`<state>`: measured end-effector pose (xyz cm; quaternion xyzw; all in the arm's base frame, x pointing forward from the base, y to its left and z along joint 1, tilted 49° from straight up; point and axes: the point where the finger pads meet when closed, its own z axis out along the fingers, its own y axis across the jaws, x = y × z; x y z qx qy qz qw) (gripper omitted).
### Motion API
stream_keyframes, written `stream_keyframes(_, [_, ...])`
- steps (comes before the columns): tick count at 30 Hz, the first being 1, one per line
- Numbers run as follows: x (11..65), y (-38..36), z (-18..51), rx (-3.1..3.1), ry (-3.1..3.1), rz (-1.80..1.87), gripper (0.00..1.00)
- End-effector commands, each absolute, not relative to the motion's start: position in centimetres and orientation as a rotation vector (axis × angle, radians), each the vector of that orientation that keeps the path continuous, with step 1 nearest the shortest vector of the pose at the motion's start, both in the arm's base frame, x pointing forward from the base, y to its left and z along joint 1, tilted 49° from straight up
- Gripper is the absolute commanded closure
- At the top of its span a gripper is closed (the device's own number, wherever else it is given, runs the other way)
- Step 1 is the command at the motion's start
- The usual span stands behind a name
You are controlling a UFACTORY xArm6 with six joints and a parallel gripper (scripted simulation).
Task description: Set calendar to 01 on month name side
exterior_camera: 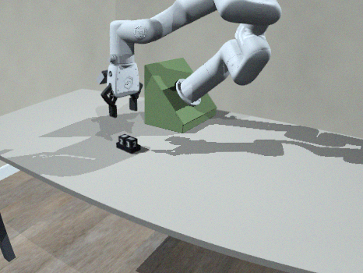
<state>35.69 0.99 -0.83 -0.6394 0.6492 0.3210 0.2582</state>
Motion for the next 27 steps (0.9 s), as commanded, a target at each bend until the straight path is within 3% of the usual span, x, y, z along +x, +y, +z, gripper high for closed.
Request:
stream_keyframes(1, [35.8,0.9,-0.8,-1.734,1.76,0.865,0.0])
stream_keyframes(27, [36.0,-0.4,0.4,-1.734,1.76,0.865,0.0])
